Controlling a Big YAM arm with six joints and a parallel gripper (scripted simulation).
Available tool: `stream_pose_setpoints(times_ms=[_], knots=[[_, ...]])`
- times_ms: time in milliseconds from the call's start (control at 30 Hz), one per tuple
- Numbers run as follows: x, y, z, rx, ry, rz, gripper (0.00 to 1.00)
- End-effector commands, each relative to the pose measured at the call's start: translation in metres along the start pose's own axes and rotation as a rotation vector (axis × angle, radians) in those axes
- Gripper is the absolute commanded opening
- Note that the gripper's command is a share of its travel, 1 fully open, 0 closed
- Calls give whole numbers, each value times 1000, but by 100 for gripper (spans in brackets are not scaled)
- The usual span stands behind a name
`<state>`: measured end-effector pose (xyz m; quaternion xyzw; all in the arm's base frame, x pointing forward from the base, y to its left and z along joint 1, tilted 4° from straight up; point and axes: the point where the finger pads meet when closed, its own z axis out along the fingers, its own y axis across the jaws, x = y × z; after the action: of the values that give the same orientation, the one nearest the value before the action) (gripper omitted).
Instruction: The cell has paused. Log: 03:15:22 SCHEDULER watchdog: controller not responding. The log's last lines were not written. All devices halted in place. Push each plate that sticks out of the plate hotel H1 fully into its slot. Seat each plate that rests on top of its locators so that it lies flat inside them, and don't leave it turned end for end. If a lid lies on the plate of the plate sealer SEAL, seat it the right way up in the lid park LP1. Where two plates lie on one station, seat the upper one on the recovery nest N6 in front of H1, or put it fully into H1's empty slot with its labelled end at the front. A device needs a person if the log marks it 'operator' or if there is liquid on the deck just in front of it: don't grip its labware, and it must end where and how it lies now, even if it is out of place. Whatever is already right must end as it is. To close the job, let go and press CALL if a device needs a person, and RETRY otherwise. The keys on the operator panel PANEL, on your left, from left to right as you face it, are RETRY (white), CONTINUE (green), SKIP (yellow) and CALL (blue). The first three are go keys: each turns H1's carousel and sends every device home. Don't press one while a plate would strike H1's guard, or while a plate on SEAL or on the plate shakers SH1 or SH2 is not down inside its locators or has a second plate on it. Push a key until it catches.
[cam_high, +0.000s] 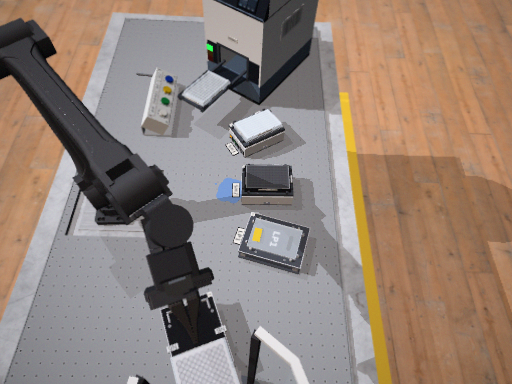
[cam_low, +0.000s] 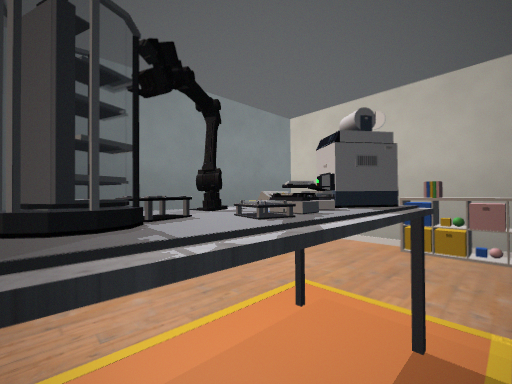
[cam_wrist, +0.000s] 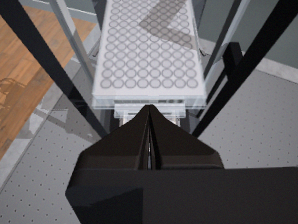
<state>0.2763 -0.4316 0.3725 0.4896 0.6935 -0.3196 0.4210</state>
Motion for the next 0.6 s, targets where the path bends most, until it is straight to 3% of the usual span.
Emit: stream_pose_setpoints(times_ms=[0,167,267,567], knots=[[-25,-1,1,0,-39,11,0],[-25,-1,1,0,-39,11,0],[-40,-2,-1,-1,-65,19,0],[-41,-2,2,0,-61,16,0]])
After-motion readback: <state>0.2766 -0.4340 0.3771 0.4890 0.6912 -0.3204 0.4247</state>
